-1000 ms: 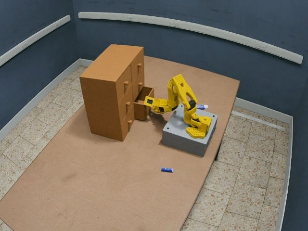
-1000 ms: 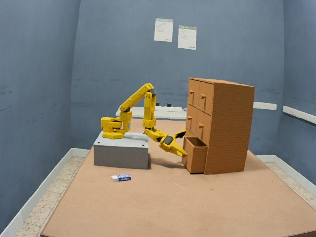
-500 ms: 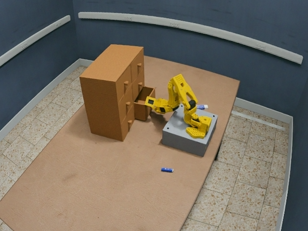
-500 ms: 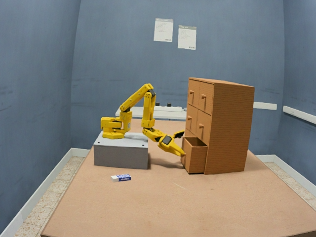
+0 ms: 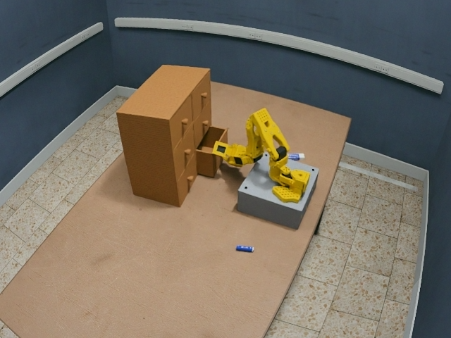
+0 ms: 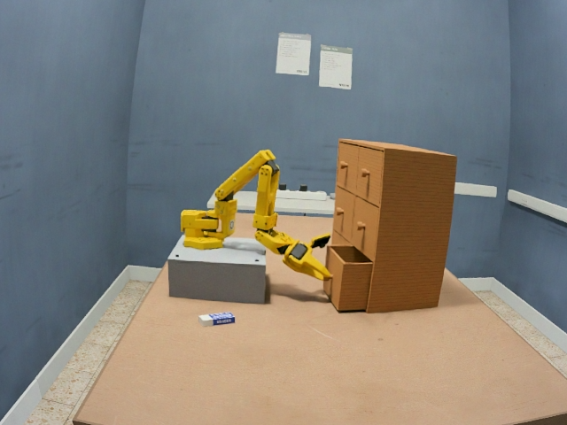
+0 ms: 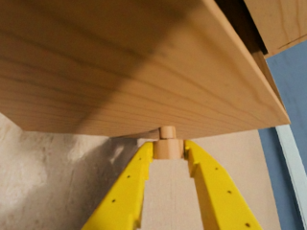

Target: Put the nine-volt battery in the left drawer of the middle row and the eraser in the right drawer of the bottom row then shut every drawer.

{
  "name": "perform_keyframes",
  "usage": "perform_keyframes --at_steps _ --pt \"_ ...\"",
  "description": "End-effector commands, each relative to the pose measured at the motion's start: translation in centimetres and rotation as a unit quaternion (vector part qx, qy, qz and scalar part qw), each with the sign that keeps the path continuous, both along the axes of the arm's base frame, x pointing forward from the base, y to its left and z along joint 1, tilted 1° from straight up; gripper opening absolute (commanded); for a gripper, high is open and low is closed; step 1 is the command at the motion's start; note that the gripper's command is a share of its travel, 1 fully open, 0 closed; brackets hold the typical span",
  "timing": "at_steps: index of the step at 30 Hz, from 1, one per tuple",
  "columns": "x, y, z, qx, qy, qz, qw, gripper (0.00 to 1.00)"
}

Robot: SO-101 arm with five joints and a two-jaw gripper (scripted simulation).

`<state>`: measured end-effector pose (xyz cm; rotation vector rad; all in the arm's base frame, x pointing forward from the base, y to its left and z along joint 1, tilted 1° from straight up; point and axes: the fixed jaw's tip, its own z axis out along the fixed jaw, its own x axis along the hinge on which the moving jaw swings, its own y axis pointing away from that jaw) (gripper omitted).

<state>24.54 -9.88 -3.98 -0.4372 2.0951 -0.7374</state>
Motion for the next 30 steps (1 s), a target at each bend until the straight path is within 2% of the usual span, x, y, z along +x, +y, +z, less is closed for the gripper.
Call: perform_keyframes --at_steps 1,30 --pt "-0.79 -0.19 -0.01 0.002 0.005 -0.01 1.0 0.0" --pt "-1.15 -0.24 0.0 0.001 0.005 -0.013 1.0 0.02"
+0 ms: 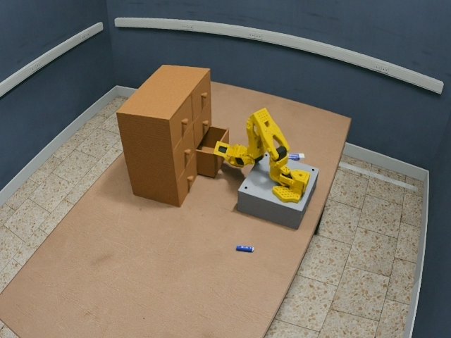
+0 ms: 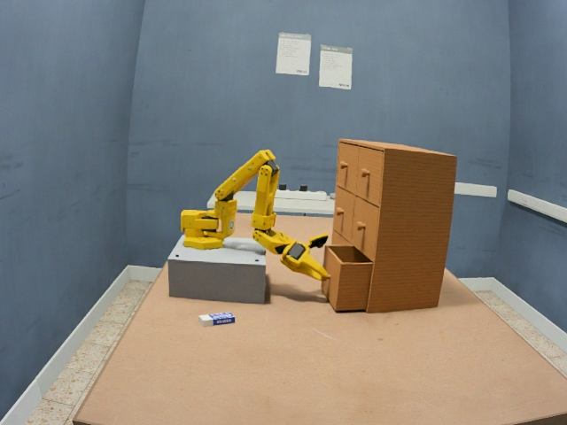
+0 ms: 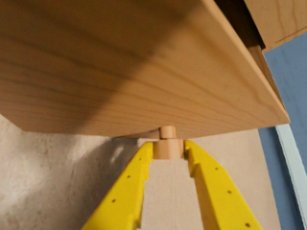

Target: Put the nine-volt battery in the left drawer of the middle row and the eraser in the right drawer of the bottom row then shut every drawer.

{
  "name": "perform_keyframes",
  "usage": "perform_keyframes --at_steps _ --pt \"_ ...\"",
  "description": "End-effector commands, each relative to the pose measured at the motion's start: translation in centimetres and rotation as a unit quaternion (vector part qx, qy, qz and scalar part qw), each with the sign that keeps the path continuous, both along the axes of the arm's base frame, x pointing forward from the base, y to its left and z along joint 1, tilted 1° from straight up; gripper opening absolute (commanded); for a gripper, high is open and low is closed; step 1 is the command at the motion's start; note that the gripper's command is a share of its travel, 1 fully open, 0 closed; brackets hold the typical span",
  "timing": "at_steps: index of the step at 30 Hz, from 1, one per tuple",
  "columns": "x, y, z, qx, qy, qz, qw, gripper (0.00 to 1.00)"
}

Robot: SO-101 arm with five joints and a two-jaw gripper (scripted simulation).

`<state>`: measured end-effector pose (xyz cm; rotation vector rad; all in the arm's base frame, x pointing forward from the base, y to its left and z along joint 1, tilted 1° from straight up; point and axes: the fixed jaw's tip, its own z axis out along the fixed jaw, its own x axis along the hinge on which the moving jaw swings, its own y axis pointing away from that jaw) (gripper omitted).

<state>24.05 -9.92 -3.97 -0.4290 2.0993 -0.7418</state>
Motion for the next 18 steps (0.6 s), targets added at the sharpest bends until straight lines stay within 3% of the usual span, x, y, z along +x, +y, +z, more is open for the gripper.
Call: perform_keyframes --at_steps 1,18 --pt "-0.67 -0.2 -0.01 0.001 0.004 -0.009 1.0 0.02" --pt "-0.67 -0.2 -0.01 0.001 0.004 -0.009 1.0 0.14"
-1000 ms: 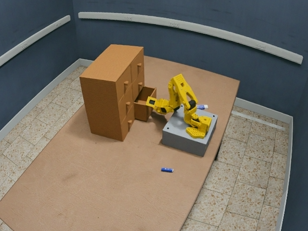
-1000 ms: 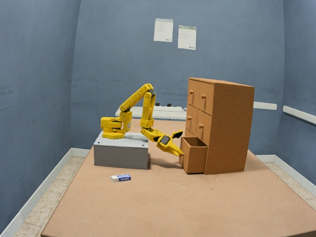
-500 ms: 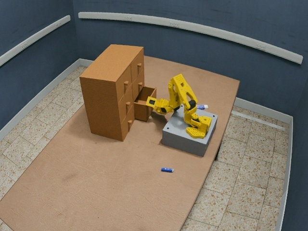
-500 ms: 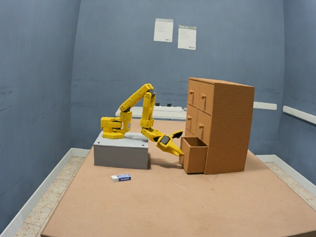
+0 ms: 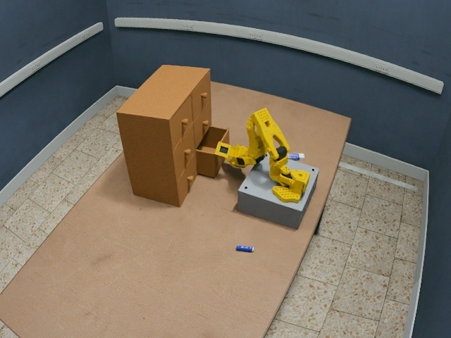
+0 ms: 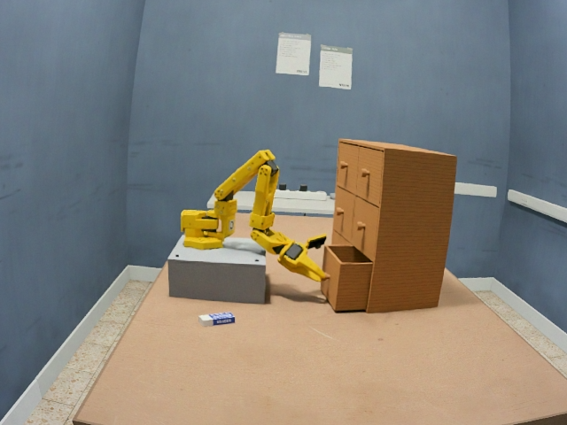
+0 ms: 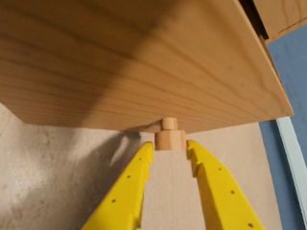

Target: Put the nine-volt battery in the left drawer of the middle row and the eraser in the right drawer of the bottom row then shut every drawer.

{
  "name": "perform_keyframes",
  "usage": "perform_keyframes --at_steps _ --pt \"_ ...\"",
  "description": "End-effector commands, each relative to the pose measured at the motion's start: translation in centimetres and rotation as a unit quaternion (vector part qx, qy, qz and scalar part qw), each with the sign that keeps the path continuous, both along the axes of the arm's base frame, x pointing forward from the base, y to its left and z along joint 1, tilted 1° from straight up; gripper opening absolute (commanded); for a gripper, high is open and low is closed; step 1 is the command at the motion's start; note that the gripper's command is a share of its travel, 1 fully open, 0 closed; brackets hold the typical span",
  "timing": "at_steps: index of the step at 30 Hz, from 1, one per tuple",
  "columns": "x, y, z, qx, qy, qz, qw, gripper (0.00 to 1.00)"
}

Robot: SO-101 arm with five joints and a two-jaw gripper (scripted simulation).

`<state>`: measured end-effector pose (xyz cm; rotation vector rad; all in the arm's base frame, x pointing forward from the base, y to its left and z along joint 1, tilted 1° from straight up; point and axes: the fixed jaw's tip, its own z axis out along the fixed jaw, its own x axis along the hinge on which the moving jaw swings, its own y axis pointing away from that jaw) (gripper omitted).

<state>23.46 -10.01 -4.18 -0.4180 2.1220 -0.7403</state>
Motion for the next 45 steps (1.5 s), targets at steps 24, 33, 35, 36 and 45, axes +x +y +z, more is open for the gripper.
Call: perform_keyframes --at_steps 24,33,35,36,45 --pt "-1.6 -1.0 0.7 -0.016 -0.023 -0.029 0.999 0.21" --pt "-1.7 -2.1 2.0 -0.04 -0.063 -0.049 0.996 0.21" --pt "-1.7 -2.4 2.4 -0.047 -0.075 -0.054 0.995 0.21" --pt "-1.7 -2.5 2.7 -0.051 -0.082 -0.057 0.994 0.21" --pt "-1.8 -2.7 2.8 -0.056 -0.088 -0.061 0.993 0.21"
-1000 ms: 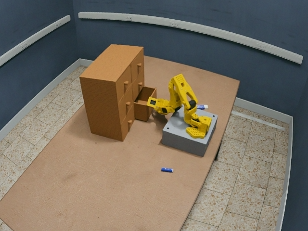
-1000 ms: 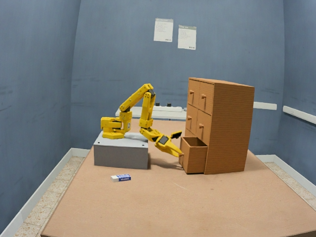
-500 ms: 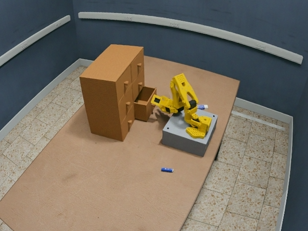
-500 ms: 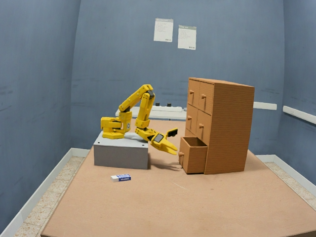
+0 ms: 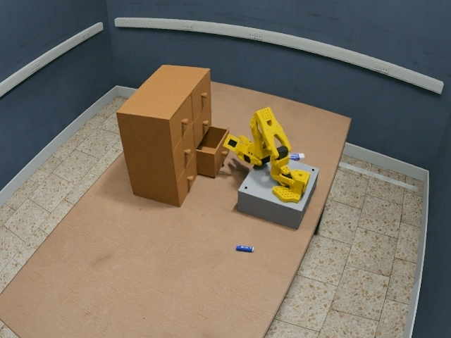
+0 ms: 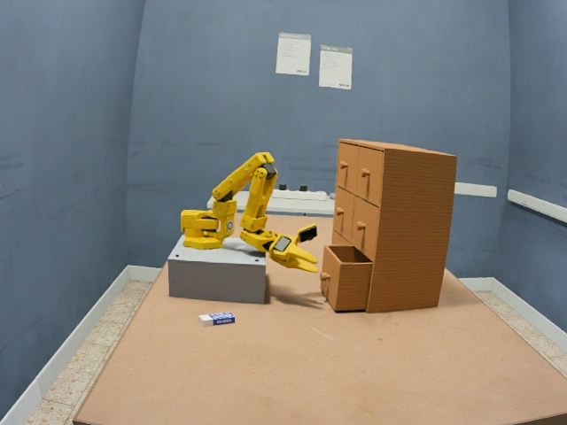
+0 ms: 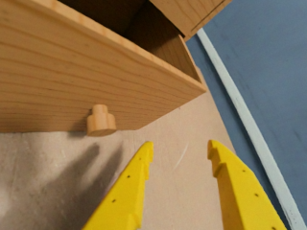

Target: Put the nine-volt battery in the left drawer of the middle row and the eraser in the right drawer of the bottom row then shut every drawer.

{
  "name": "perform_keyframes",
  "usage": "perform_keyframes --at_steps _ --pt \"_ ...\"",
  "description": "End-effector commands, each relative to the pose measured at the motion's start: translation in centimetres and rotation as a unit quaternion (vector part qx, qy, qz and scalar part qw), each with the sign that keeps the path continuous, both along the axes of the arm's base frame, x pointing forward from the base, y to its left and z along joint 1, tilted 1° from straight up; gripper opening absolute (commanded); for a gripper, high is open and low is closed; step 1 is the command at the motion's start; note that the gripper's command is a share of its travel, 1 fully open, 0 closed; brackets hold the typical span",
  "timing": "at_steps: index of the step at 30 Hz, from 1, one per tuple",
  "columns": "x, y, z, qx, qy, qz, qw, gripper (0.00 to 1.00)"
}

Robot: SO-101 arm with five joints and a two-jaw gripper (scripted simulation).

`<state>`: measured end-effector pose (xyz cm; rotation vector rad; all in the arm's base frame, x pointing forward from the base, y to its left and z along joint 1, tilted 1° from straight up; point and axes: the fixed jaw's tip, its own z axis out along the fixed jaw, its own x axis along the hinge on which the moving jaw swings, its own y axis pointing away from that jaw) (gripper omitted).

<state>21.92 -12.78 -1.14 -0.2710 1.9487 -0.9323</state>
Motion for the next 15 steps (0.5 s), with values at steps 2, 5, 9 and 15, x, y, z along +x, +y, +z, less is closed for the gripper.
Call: perform_keyframes --at_steps 2,5,9,15 --pt "-0.31 0.03 -0.23 0.0 0.005 -0.002 1.0 0.21" --pt "-0.13 -0.08 -0.13 0.012 0.008 -0.005 1.0 0.21" --pt "0.15 -0.27 0.11 0.036 0.014 -0.011 0.999 0.21" --pt "0.43 -0.46 0.54 0.072 0.023 -0.022 0.997 0.21"
